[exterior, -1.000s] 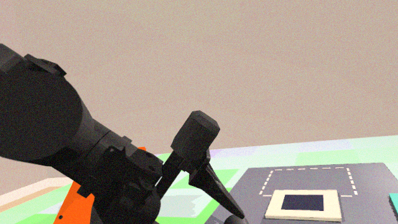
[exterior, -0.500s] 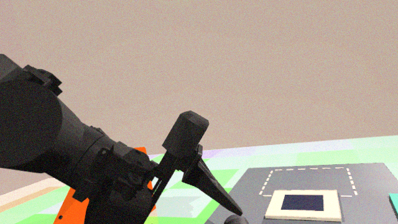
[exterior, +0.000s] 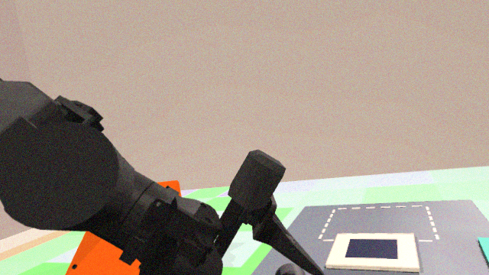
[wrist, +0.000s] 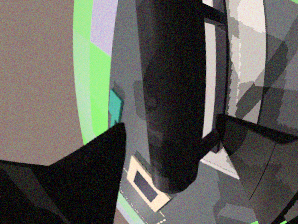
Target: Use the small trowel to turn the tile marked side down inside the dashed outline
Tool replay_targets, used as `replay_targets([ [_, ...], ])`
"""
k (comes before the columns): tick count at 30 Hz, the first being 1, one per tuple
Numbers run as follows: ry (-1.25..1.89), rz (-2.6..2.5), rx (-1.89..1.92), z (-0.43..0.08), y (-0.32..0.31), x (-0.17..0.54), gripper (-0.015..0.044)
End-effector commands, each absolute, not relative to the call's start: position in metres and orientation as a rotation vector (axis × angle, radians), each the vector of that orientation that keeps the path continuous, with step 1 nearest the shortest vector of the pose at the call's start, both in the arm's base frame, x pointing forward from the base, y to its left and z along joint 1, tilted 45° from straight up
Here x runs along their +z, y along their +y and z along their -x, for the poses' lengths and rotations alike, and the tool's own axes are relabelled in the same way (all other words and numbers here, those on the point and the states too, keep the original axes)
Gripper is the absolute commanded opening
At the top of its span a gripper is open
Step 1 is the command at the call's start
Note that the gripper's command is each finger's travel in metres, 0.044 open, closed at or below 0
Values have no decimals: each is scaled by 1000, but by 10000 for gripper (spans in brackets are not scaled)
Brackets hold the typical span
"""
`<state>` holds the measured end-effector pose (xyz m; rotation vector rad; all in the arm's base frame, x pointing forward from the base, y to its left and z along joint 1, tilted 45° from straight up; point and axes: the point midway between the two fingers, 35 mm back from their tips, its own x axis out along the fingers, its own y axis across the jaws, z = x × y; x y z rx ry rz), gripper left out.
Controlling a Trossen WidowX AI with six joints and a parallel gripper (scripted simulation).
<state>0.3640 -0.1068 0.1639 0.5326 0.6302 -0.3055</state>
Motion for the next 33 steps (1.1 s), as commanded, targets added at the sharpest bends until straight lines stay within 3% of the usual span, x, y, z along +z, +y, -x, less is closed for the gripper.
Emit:
replay_targets([
  [1,636,-535,-311,-370,-108,157,300],
  [16,636,-535,-311,-386,-110,142,300],
  [21,636,-535,-311,-386,-110,142,169],
  [33,636,-535,-311,-386,-110,142,89],
])
